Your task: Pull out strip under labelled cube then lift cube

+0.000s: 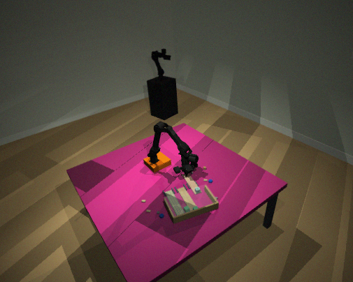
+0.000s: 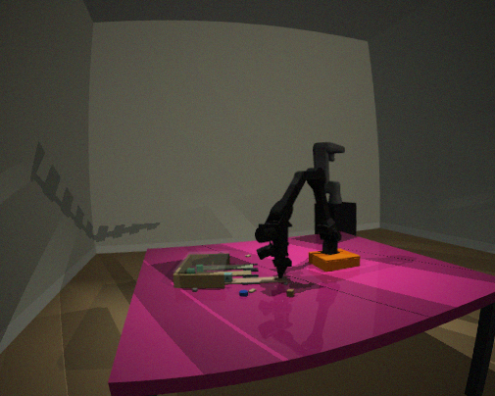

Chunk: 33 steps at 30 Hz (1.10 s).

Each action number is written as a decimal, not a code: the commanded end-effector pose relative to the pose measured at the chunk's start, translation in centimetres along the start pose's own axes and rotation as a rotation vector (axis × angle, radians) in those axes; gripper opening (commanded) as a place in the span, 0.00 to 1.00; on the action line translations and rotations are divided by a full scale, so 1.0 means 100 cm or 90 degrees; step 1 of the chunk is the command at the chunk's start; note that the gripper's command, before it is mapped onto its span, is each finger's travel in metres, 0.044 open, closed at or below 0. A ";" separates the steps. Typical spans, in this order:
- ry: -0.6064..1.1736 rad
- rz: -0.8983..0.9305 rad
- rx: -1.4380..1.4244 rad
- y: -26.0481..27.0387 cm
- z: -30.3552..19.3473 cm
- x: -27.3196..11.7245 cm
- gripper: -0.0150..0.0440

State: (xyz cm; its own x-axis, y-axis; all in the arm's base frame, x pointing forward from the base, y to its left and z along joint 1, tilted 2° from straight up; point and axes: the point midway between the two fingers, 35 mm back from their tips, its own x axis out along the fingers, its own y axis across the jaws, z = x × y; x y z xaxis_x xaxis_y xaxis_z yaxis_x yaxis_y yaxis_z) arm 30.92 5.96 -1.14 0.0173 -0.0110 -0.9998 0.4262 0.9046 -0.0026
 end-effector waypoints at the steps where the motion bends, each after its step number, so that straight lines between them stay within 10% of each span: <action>1: 0.016 -0.004 0.001 -0.002 -0.013 0.004 0.25; 33: 0.017 -0.004 0.001 -0.001 -0.049 0.004 0.25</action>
State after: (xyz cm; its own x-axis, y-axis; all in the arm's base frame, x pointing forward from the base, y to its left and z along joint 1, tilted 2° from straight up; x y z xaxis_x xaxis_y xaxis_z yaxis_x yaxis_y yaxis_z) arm 27.27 7.82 -1.26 0.0133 -0.0096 -0.9999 0.4270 0.9043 -0.0030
